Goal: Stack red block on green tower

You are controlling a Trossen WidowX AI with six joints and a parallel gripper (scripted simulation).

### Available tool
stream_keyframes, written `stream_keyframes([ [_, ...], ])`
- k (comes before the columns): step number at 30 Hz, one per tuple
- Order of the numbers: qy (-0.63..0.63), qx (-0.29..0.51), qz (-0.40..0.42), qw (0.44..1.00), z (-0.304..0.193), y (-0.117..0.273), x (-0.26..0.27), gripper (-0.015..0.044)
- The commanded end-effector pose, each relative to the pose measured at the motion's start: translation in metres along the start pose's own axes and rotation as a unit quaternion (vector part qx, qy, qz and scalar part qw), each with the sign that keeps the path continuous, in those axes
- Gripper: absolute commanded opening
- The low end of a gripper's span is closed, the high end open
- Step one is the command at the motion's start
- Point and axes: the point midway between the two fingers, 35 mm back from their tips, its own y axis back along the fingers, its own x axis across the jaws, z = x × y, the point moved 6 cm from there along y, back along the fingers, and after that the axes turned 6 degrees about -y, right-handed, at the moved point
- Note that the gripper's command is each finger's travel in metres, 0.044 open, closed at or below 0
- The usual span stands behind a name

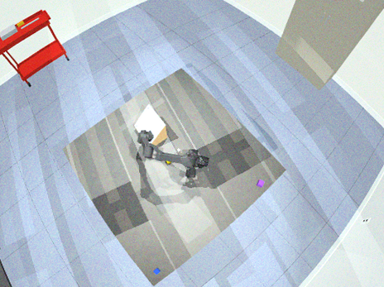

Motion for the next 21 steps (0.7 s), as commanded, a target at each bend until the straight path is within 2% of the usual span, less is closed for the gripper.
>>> stream_keyframes([
  [1, 0.003, 0.0, -0.003, 1.0, 0.0001, -0.0002, -0.0004, 0.0],
  [8, 0.003, 0.0, -0.003, 1.0, 0.0003, 0.0017, -0.0005, 0.0],
  [21, 0.0, 0.0, 0.0, 1.0, 0.0001, 0.0, 0.0, 0.0341],
])
